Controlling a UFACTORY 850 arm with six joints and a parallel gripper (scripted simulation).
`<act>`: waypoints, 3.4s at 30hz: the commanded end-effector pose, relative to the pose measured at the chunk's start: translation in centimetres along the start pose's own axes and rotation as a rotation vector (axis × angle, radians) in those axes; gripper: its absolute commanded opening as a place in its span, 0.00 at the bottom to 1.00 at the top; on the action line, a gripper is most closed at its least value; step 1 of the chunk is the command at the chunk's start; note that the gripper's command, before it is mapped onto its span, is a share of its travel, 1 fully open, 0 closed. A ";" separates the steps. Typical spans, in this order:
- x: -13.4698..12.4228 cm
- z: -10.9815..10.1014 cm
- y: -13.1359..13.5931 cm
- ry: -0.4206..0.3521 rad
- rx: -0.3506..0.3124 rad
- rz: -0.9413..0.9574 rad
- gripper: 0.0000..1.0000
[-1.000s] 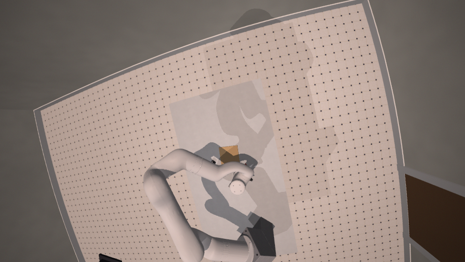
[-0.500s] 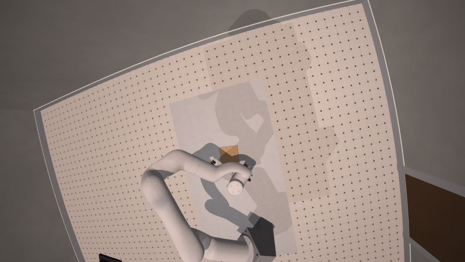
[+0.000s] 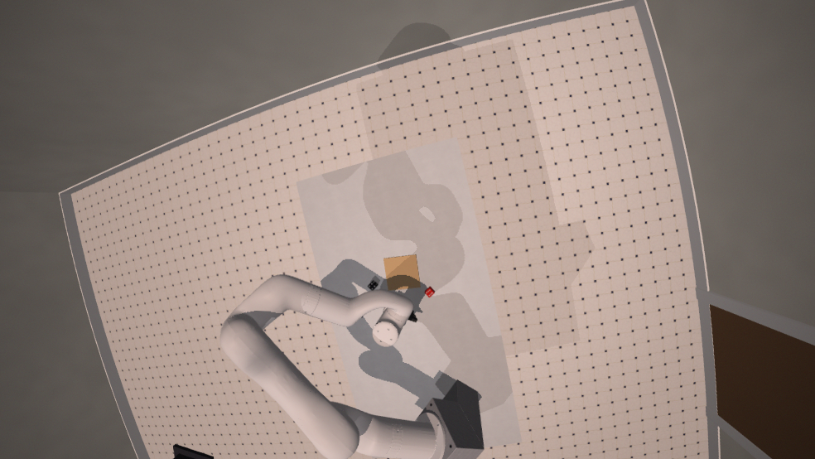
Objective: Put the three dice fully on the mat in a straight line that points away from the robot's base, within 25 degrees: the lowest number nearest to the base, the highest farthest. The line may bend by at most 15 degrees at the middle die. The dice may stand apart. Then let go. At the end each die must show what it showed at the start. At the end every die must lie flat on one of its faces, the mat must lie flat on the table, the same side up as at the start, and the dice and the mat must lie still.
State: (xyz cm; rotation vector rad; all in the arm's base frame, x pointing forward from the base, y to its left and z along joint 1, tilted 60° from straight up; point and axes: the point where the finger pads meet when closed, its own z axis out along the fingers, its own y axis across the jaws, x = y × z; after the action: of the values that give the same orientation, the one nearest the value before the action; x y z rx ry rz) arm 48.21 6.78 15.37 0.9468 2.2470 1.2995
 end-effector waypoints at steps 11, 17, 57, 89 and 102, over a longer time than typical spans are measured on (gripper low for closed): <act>6.3 0.0 6.5 -0.006 0.005 0.001 1.00; 7.2 0.0 7.5 -0.006 0.005 0.001 1.00; 7.3 0.0 7.5 -0.006 0.005 0.001 1.00; 3.8 0.0 14.4 -0.006 0.005 0.001 1.00; 3.8 0.0 14.4 -0.006 0.005 0.001 1.00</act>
State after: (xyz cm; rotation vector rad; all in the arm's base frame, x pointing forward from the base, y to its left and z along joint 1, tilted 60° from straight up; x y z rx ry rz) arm 50.81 14.51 27.86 0.9519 2.2475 1.2907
